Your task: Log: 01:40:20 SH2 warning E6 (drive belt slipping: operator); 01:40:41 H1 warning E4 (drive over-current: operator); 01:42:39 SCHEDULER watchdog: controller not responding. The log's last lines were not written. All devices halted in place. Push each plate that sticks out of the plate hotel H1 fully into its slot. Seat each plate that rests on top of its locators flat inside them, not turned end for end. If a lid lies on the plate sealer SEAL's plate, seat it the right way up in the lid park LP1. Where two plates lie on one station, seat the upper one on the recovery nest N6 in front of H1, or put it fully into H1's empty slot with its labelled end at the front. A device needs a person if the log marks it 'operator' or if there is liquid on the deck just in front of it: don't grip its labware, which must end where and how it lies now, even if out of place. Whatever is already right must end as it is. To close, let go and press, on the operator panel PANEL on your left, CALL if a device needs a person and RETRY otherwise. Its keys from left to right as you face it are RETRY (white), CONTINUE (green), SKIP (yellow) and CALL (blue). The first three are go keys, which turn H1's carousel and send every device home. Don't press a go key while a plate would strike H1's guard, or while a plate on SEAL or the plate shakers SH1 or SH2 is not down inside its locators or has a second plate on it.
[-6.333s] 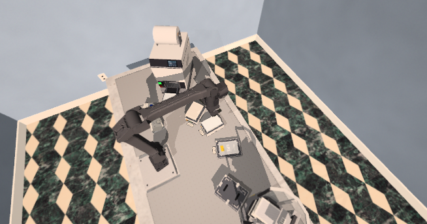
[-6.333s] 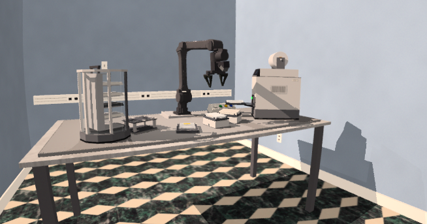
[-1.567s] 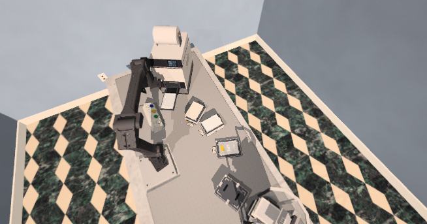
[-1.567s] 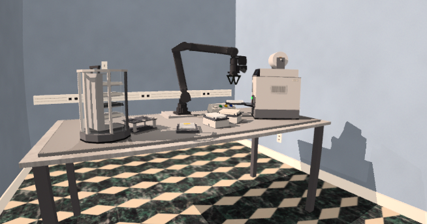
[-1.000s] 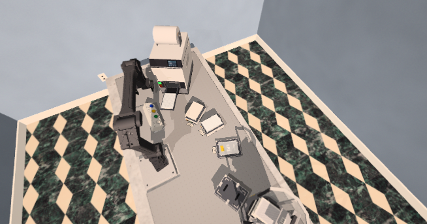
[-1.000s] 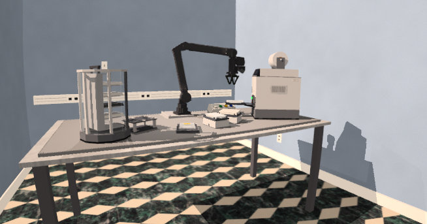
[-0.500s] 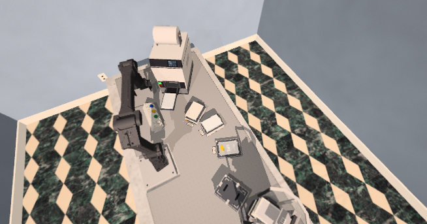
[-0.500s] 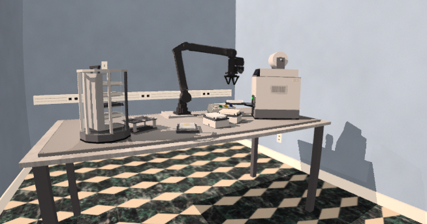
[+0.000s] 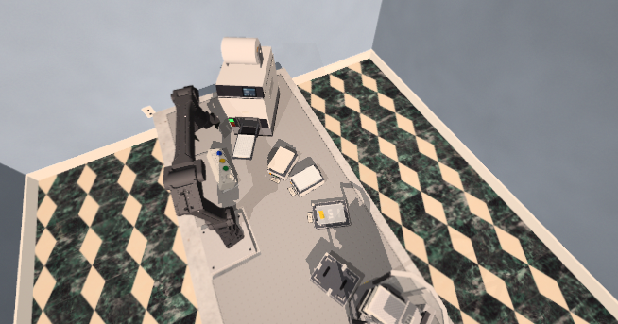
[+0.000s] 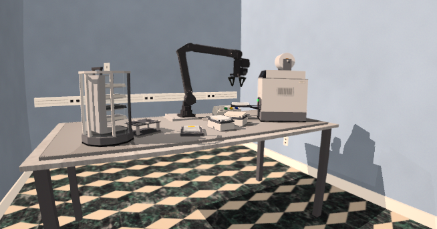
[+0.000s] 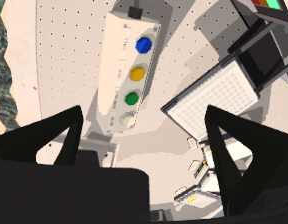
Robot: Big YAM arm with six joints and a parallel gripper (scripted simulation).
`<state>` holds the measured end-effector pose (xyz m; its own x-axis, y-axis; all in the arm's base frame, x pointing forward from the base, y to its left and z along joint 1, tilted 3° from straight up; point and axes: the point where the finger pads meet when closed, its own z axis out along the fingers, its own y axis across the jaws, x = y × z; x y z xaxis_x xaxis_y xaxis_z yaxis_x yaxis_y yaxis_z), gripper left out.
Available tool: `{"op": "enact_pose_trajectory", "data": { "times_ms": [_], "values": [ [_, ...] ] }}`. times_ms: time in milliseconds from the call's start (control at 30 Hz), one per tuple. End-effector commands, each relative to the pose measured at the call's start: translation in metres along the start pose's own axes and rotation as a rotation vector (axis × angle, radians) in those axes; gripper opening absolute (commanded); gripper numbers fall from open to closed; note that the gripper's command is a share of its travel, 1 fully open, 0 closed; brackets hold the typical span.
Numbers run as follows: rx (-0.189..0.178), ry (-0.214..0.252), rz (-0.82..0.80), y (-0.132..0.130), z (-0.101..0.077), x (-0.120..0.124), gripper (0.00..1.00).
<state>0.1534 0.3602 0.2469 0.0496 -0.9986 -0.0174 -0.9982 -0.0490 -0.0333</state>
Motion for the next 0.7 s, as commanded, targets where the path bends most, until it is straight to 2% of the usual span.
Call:
{"op": "enact_pose_trajectory", "data": {
  "times_ms": [0,667],
  "values": [
    [0.033,-0.067,-0.120,-0.0119,-0.0272,-0.0161,1.00],
    [0.046,-0.059,-0.540,-0.0119,-0.0272,-0.0161,1.00]
  ]
}}
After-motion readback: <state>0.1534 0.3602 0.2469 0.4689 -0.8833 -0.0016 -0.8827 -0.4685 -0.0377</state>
